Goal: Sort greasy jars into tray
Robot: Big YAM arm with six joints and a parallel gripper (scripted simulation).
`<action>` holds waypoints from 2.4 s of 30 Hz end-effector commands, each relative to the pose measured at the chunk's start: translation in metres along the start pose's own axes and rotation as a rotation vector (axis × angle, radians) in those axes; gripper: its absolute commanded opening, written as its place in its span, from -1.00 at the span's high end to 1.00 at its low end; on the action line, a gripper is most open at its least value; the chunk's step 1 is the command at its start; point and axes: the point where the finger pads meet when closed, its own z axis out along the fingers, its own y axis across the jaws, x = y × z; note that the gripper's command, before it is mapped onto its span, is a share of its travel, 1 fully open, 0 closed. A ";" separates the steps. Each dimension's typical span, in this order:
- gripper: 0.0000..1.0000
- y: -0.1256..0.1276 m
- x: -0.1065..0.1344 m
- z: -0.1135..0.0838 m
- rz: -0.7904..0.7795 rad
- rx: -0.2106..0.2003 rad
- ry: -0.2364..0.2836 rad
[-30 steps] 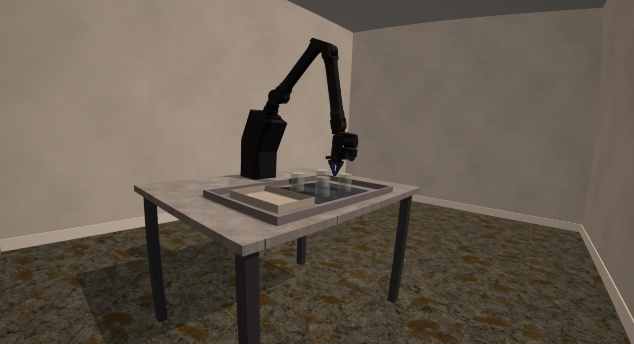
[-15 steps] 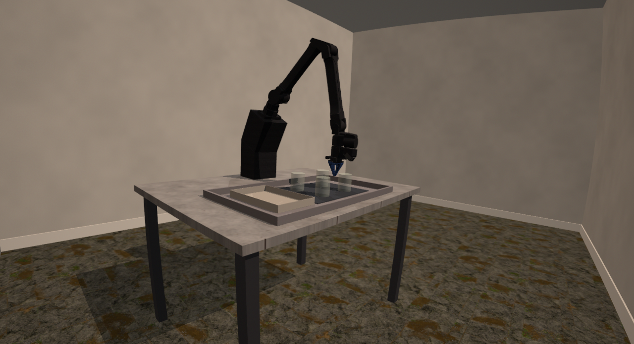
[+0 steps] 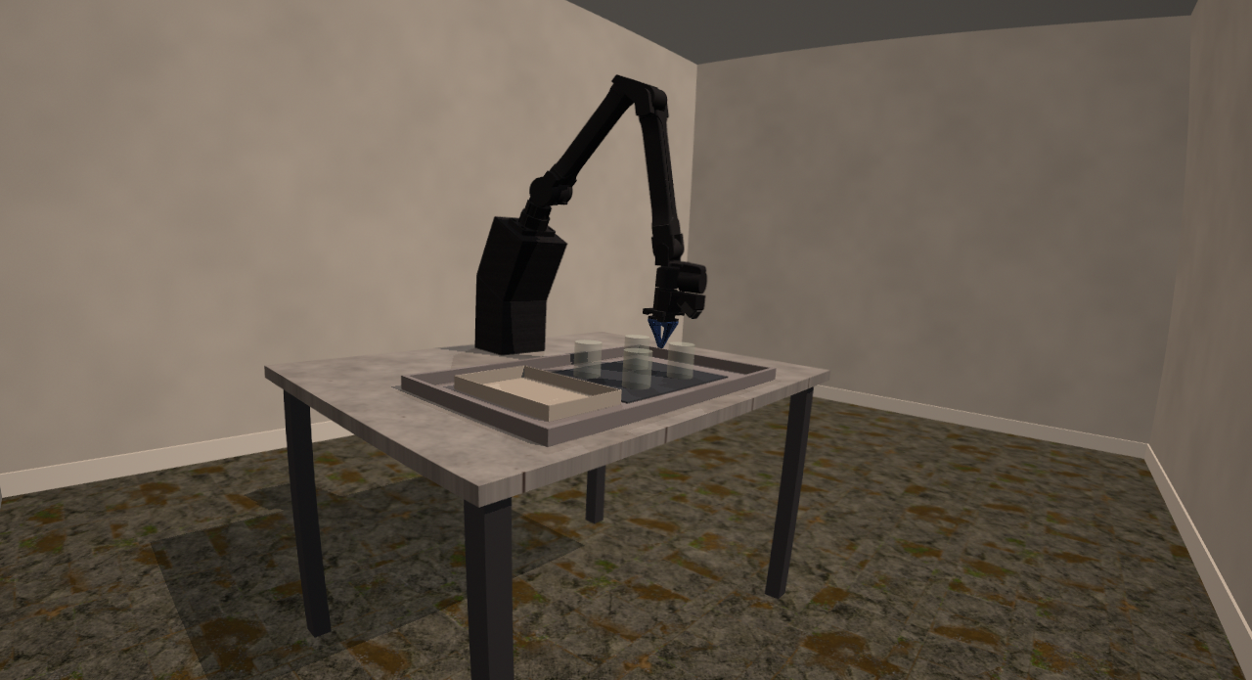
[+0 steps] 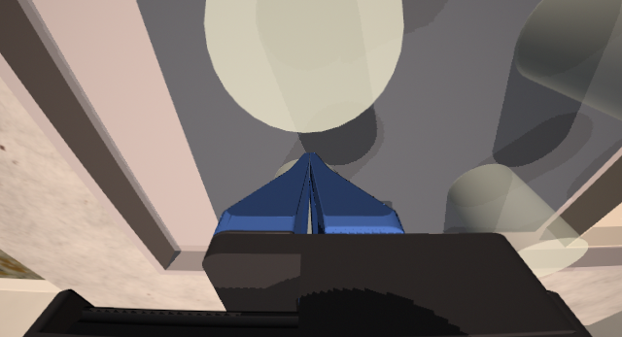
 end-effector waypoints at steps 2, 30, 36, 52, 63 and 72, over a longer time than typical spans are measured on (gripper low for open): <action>1.00 0.003 -0.014 -0.008 0.011 -0.006 -0.039; 1.00 0.003 -0.014 -0.008 0.011 -0.006 -0.039; 1.00 0.003 -0.014 -0.008 0.011 -0.006 -0.039; 1.00 0.002 -0.011 -0.084 0.011 -0.006 -0.039; 1.00 -0.062 -0.003 -0.083 0.011 -0.006 -0.039; 1.00 -0.134 0.006 -0.083 0.011 -0.006 -0.039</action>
